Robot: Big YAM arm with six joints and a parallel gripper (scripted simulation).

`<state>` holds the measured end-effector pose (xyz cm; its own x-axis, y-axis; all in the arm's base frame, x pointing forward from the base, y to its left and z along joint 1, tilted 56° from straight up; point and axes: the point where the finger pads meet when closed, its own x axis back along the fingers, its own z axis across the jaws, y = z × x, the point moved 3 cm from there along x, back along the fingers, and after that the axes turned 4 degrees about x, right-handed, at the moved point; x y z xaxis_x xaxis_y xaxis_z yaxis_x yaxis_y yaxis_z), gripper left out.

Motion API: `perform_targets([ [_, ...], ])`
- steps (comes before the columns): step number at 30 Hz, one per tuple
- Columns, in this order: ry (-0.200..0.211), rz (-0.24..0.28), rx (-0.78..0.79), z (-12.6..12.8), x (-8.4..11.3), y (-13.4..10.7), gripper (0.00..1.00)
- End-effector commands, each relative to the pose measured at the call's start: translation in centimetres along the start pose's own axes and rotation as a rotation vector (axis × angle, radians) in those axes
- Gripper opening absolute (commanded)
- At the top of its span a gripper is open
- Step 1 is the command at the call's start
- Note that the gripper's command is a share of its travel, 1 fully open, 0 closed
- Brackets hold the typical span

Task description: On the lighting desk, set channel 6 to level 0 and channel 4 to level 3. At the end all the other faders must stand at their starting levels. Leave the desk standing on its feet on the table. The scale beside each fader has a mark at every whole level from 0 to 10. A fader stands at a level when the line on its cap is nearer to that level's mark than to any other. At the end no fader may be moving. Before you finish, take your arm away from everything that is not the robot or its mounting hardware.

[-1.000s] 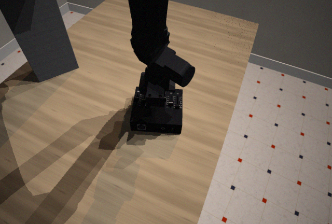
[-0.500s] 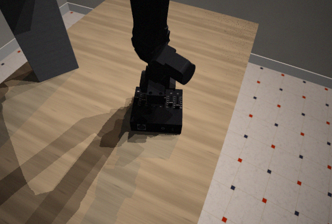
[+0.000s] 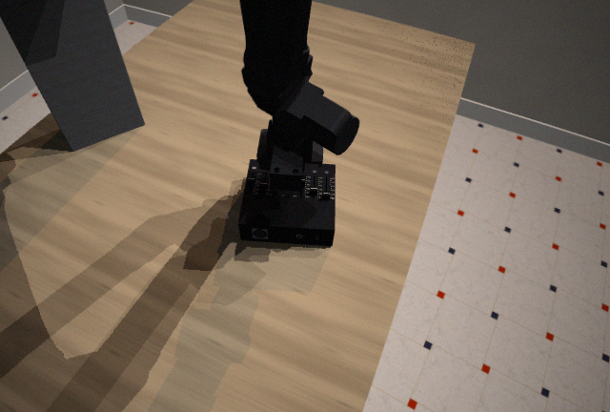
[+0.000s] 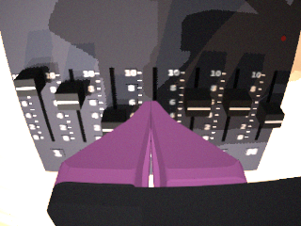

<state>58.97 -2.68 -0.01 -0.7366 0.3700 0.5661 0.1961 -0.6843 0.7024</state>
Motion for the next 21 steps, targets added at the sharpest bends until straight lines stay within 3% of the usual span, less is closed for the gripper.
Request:
perform_targets([
  [1, 0.009, 0.011, 0.001, 0.29, 0.26, -1.34, 0.00],
  [21, 0.008, 0.007, -0.001, 0.26, 0.27, -0.74, 0.00],
])
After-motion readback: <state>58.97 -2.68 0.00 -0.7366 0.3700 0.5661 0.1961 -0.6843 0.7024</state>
